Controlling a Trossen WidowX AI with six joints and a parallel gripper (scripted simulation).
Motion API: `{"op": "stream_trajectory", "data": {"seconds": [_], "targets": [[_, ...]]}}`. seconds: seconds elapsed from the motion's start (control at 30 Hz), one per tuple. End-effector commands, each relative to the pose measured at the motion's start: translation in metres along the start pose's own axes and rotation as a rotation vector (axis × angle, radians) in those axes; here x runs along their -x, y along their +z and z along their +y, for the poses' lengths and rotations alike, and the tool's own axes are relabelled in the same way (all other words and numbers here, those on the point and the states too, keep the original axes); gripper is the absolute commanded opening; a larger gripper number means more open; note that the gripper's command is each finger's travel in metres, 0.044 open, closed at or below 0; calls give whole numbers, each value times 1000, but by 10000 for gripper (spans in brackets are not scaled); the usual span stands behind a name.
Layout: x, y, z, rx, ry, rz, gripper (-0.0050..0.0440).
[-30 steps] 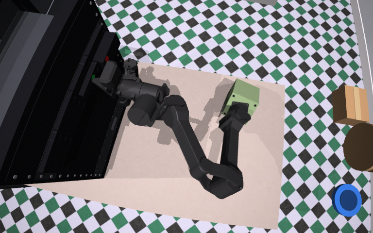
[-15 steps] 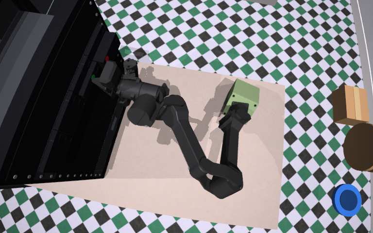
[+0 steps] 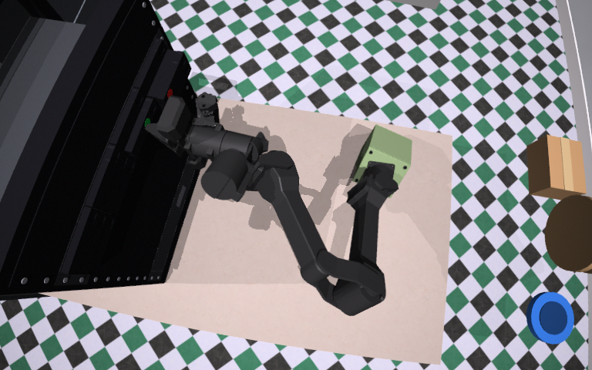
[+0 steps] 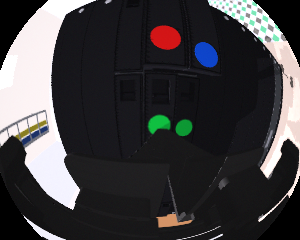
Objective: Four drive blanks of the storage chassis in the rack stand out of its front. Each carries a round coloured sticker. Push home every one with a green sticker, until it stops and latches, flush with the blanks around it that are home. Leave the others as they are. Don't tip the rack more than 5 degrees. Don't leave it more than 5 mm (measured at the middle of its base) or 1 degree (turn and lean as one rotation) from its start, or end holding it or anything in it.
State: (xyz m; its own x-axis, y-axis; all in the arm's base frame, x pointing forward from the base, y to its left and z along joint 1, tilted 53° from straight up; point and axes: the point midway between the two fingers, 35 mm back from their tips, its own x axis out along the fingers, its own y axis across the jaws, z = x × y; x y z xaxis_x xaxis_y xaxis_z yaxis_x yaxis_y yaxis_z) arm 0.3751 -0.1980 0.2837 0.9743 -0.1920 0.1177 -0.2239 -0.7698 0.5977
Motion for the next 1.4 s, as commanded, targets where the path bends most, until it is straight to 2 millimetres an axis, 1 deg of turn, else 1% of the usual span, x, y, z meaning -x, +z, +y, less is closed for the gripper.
{"op": "stream_trajectory", "data": {"seconds": [0.0,1.37], "targets": [[-5,-11,11,17,26,21,0],[-8,-13,14,17,26,21,0]]}}
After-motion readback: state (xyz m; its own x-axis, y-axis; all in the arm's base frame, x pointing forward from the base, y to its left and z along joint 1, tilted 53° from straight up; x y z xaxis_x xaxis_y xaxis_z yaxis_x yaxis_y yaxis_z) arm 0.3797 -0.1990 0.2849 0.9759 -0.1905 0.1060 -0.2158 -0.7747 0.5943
